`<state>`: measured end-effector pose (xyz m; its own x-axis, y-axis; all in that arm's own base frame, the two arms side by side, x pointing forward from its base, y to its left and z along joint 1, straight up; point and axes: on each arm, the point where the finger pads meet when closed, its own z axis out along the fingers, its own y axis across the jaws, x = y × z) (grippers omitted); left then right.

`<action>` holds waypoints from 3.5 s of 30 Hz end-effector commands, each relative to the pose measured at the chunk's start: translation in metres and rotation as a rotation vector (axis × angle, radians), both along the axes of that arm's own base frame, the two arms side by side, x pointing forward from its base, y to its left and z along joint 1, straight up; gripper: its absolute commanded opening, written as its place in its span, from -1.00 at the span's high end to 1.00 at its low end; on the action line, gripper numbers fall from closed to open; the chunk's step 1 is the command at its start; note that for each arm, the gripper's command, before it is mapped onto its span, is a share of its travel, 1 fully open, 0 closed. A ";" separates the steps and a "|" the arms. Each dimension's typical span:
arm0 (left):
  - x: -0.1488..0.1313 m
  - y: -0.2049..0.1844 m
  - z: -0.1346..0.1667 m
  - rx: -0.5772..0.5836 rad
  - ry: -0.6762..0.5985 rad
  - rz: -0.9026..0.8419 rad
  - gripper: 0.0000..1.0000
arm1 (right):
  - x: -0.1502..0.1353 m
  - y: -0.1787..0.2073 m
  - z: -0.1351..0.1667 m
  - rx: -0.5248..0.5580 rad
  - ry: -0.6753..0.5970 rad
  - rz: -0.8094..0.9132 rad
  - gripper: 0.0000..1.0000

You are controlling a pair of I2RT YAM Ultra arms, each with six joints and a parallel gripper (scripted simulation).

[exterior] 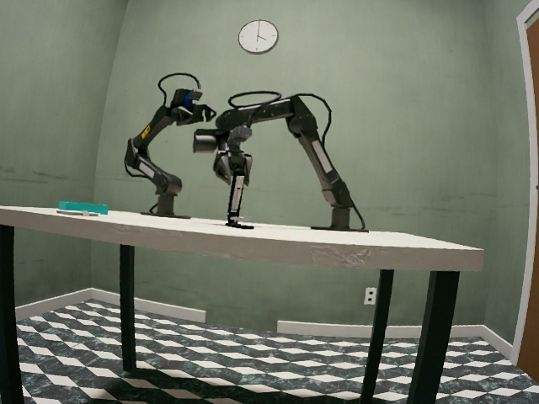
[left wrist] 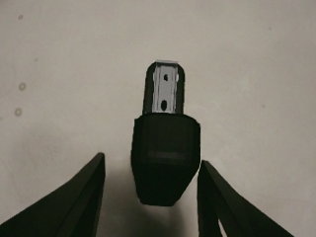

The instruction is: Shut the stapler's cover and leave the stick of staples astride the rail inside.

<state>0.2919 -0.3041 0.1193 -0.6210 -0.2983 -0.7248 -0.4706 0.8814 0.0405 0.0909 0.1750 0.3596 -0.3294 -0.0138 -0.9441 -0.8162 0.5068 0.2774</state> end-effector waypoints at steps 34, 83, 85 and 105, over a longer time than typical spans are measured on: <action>0.014 0.006 0.010 -0.032 -0.040 -0.001 0.45 | -0.002 -0.003 0.003 -0.001 -0.001 0.002 -1.00; 0.045 0.021 -0.014 -0.262 0.411 -0.003 1.00 | -0.002 -0.003 0.003 -0.001 -0.001 0.002 -1.00; 0.047 0.022 -0.016 -0.275 0.435 -0.003 1.00 | -0.002 -0.003 0.003 -0.001 -0.001 0.002 -1.00; 0.057 0.028 -0.032 -0.388 0.647 -0.004 1.00 | -0.002 -0.003 0.003 -0.001 -0.001 0.002 -1.00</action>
<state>0.3460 -0.2771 0.0830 -0.8811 -0.4611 -0.1050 -0.4638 0.8859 0.0010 0.0909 0.1750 0.3596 -0.3294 -0.0138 -0.9441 -0.8162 0.5068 0.2774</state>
